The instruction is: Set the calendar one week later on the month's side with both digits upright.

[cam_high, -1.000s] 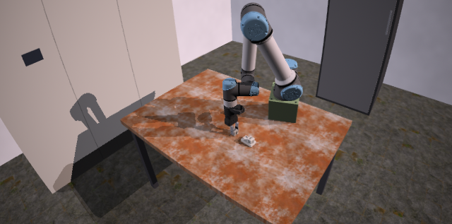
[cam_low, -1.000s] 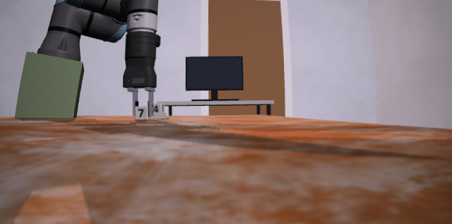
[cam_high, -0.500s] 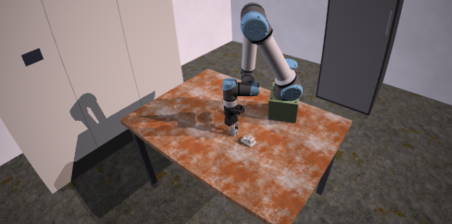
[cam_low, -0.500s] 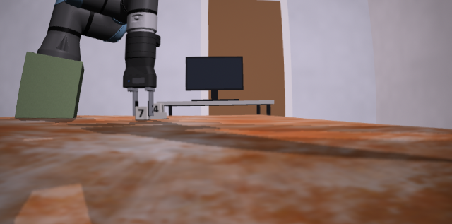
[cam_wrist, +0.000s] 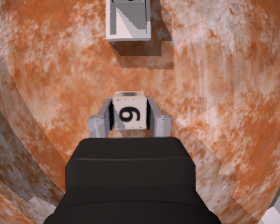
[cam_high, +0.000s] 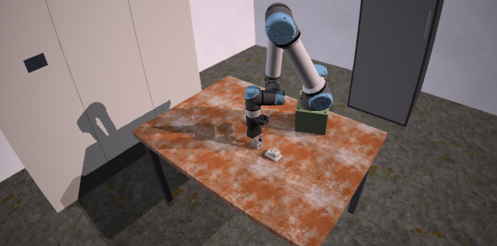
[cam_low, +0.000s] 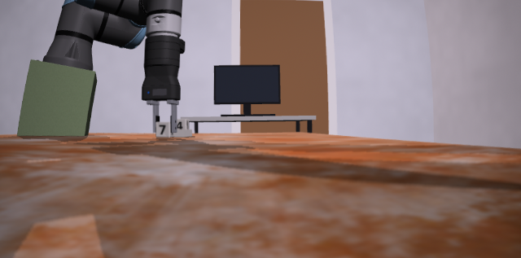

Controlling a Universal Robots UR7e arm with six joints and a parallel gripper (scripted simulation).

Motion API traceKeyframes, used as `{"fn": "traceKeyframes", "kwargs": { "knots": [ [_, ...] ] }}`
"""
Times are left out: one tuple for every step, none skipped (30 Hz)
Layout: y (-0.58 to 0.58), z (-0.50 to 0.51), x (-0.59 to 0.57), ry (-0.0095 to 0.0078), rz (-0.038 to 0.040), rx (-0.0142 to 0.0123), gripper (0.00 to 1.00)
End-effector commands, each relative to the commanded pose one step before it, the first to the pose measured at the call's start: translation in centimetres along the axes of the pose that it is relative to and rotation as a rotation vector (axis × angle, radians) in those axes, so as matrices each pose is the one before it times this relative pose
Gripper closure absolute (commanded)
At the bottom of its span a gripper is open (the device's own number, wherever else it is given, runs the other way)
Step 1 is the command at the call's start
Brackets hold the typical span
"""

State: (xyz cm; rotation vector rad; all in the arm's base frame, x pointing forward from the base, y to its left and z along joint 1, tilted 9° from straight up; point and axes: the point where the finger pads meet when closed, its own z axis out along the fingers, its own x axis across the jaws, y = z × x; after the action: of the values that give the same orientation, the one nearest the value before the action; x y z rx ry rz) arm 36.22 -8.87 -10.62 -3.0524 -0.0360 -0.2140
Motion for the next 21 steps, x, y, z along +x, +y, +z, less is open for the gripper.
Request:
{"fn": "traceKeyframes", "kwargs": {
  "knots": [
    [0.03,-0.469,0.037,0.00115,-0.00016,-0.00105,0.4],
    [0.0,-0.15,0.0,0.0,0.0,0.0,0.4],
    [0.0,-0.169,0.0,0.0,0.0,0.0,0.4],
    [0.0,-0.188,0.0,0.0,0.0,0.0,0.4],
    [0.0,0.0,0.0,0.0,0.0,0.0,0.4],
    [0.0,0.0,0.0,0.0,0.0,0.0,0.4],
    [0.0,-0.206,0.0,0.0,0.0,0.0,0.4],
    [-0.001,-0.223,-0.001,0.0,0.0,0.0,0.4],
    [0.001,-0.24,0.001,0.0,0.0,0.0,0.4],
    [-0.001,-0.256,-0.001,0.0,0.0,0.0,0.4],
    [0.001,-0.271,0.001,0.0,0.0,0.0,0.4],
    [0.0,-0.284,0.0,0.0,0.0,0.0,0.4],
    [0.0,-0.297,0.0,0.0,0.0,0.0,0.4],
    [0.0,-0.308,0.0,0.0,0.0,0.0,0.4],
    [-0.001,-0.317,-0.001,0.0,0.0,0.0,0.4],
    [0.001,-0.325,0.001,0.0,0.0,0.0,0.4],
    [0.0,-0.332,0.0,0.0,0.0,0.0,0.4],
    [-0.001,-0.336,-0.001,0.0,0.0,0.0,0.4],
    [0.001,-0.34,0.001,0.0,0.0,0.0,0.4],
    [0.0,-0.341,0.0,0.0,0.0,0.0,0.4],
    [-0.001,-0.341,-0.001,0.0,0.0,0.0,0.4]
  ]
}}
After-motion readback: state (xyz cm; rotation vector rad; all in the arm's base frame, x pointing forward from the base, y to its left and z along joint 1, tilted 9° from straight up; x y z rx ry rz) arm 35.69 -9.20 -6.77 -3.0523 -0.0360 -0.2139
